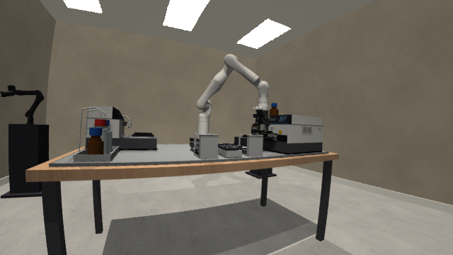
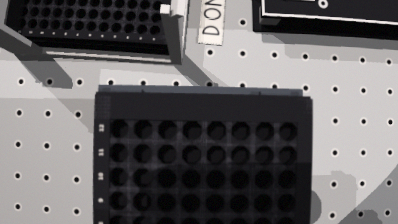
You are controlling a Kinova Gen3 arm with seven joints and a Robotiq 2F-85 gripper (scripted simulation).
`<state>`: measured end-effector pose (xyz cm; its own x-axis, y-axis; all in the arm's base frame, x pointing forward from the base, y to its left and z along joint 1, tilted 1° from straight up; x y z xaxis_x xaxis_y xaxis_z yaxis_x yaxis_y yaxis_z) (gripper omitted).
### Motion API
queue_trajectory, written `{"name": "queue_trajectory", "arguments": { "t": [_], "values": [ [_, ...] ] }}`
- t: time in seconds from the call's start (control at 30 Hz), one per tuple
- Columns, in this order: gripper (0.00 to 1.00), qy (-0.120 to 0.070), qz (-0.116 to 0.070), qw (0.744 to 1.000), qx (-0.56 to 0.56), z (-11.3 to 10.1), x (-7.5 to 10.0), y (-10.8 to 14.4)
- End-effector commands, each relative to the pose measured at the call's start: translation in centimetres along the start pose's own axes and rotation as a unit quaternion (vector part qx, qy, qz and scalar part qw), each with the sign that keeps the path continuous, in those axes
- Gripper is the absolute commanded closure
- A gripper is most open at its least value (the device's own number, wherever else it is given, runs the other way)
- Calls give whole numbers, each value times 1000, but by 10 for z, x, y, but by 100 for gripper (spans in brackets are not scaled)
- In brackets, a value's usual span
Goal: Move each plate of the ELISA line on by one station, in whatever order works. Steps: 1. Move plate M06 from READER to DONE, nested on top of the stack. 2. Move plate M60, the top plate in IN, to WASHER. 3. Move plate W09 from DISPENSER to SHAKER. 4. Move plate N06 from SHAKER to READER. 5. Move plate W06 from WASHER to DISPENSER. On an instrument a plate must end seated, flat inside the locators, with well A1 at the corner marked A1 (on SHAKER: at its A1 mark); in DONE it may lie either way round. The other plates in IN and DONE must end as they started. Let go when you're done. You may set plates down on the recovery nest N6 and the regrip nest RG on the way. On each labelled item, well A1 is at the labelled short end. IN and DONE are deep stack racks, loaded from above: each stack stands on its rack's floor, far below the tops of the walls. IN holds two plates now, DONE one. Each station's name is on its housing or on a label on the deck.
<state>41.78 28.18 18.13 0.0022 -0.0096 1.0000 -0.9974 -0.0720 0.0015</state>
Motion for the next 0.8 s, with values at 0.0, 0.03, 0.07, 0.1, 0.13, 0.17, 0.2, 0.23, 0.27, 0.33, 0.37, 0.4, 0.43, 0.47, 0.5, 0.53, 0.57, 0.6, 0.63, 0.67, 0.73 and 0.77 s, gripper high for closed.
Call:
{"name": "queue_trajectory", "arguments": {
  "t": [0.0, 0.03, 0.07, 0.1, 0.13, 0.17, 0.2, 0.23, 0.27, 0.33, 0.37, 0.4, 0.43, 0.47, 0.5, 0.53, 0.57, 0.6, 0.63, 0.67, 0.73, 0.77],
  "values": [
    [6, 0, 1, 1000, 0, 0, 0, 0],
    [6, 0, 1, 1000, 0, 0, 0, 0],
    [6, 0, 1, 1000, 0, 0, 0, 0],
    [6, 0, 1, 1000, 0, 0, 0, 0],
    [6, 0, 1, 1000, 0, 0, 0, 0],
    [6, 0, 1, 1000, 0, 0, 0, 0],
    [6, 0, 1, 1000, 0, 0, 0, 0],
    [6, 0, 1, 1000, 0, 0, 0, 0],
    [6, 0, 1, 1000, 0, 0, 0, 0],
    [6, 0, 1, 1000, 0, 0, 0, 0],
    [6, 0, 1, 1000, 0, 0, 0, 0],
    [6, 0, 1, 1000, 0, 0, 0, 0],
    [6, 0, 1, 1000, 0, 0, 0, 0],
    [6, 0, 1, 1000, 0, 0, 0, 0],
    [6, 0, 1, 1000, 0, 0, 0, 0],
    [6, 0, 1, 1000, 0, 0, -1, 0],
    [6, 0, 1, 1000, 0, 0, -3, 0],
    [6, 0, 1, 1000, 0, 0, -4, 0],
    [6, 0, 1, 1000, 0, 0, -5, 0],
    [6, 0, 1, 1000, 0, 0, -7, 0],
    [6, 0, 1, 1000, 0, 0, -9, 0],
    [6, 0, 1, 1000, 0, 0, -11, 0]
  ]
}}
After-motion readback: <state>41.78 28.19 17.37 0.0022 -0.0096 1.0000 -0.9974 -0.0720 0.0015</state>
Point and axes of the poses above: the point where the finger pads meet when closed, its own x axis back along the fingers, its own y axis across the jaws, z = x × y, the point moved 9 cm from there along x, back along the fingers, and after that the axes turned 6 degrees about x, right-handed, at the moved point
